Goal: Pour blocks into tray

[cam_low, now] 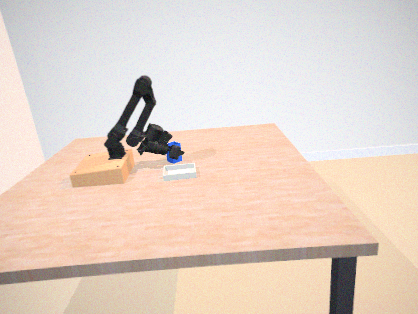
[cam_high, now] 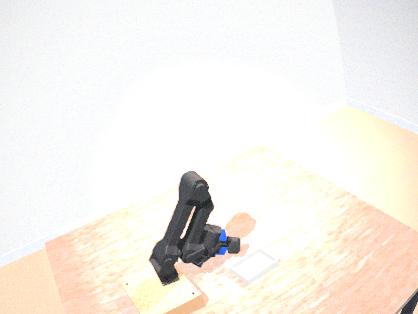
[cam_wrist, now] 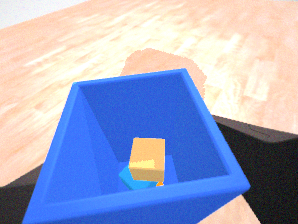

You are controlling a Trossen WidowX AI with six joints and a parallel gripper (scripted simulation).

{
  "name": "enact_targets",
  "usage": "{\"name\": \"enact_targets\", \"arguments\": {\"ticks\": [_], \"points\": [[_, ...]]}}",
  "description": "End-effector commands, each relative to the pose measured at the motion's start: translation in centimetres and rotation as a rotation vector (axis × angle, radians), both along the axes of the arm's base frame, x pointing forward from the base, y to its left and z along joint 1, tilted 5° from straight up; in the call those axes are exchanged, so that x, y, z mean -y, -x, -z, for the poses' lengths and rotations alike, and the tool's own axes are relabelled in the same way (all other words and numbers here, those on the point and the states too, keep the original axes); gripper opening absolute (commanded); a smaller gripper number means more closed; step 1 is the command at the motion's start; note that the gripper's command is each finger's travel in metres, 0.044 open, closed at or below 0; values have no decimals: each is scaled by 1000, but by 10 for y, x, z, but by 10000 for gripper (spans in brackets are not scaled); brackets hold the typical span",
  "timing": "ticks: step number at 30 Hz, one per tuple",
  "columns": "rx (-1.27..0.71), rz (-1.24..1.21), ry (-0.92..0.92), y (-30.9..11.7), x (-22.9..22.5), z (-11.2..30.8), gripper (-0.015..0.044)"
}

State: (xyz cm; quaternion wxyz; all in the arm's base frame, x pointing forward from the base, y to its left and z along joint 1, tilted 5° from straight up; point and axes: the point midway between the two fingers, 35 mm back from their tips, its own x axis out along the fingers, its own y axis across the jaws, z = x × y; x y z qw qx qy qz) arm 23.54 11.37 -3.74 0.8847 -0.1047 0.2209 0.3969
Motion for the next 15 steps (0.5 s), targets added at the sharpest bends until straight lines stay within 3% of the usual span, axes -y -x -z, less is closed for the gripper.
{"name": "enact_targets", "arguments": {"ticks": [1,15], "points": [[1,4,-1,-1,0,0,345],[1,4,-1,-1,0,0,258]]}}
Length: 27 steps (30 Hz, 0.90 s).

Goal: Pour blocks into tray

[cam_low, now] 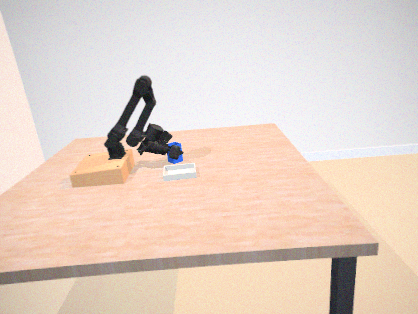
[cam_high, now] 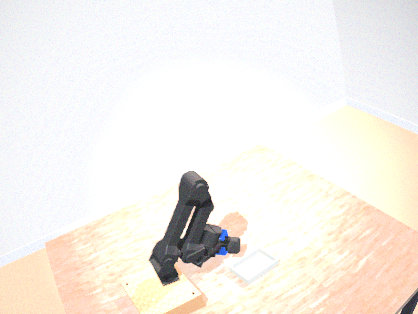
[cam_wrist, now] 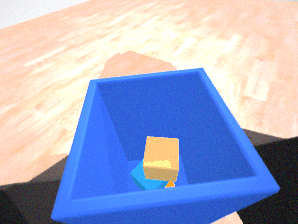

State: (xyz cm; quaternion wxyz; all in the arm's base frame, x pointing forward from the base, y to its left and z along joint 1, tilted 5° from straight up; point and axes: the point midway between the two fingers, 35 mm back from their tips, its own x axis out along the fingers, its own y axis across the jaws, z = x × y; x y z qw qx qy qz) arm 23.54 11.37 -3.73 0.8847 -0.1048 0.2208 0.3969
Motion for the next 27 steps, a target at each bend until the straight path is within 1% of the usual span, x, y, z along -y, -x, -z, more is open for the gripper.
{"name": "enact_targets", "arguments": {"ticks": [1,3,12,27], "points": [[1,4,-1,-1,0,0,252],[1,4,-1,-1,0,0,238],[2,4,-1,-2,0,-9,2],[2,4,-1,-3,-2,-26,0]]}}
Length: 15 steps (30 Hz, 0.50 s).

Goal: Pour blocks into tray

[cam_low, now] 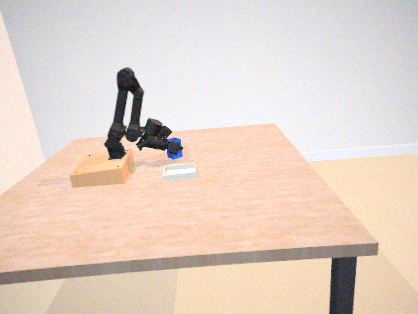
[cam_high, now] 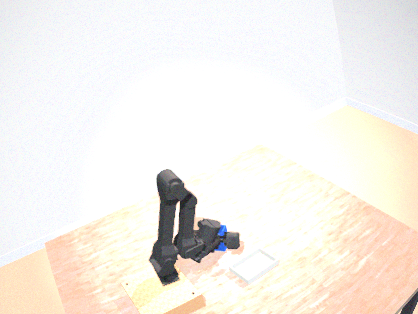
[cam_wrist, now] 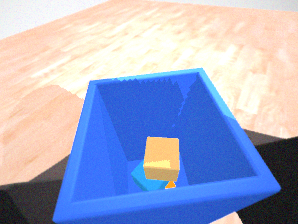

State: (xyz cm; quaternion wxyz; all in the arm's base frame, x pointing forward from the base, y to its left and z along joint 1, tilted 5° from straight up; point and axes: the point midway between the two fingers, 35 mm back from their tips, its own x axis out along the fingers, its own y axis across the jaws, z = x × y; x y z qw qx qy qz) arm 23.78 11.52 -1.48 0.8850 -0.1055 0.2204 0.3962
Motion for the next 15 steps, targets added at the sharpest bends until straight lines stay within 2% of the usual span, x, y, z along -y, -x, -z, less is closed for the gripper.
{"name": "enact_targets", "arguments": {"ticks": [1,15], "points": [[1,3,-3,-1,0,-4,0],[2,3,-3,-2,-1,-20,0]]}}
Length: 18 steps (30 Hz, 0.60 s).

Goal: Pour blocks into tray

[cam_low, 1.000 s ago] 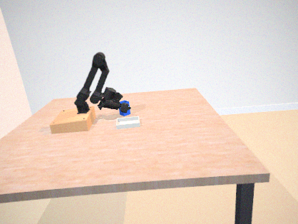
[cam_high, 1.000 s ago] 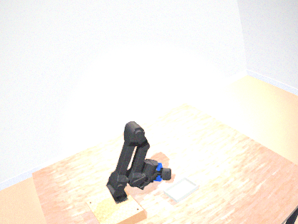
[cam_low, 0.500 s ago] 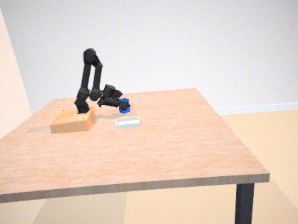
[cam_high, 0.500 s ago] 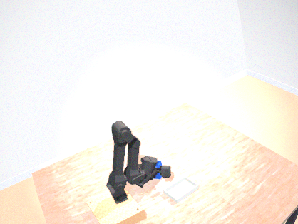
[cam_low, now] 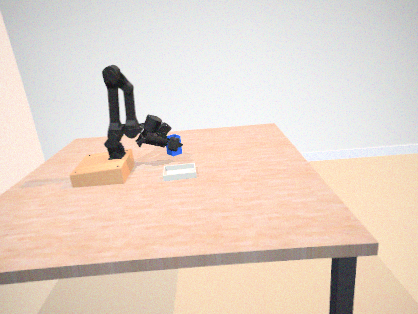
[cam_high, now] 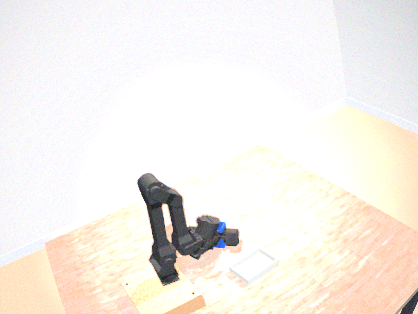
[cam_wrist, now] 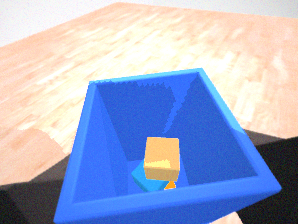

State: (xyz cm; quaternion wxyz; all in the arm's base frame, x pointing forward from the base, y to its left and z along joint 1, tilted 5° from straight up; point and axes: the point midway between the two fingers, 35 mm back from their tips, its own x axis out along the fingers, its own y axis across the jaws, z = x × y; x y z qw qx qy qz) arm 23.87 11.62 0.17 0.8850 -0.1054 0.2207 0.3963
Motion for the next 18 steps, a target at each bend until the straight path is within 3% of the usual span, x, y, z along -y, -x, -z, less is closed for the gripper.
{"name": "enact_targets", "arguments": {"ticks": [1,14,18], "points": [[2,3,-3,-1,0,-5,0],[3,3,-3,-2,-1,-17,0],[3,108,13,-16,14,-17,0]]}}
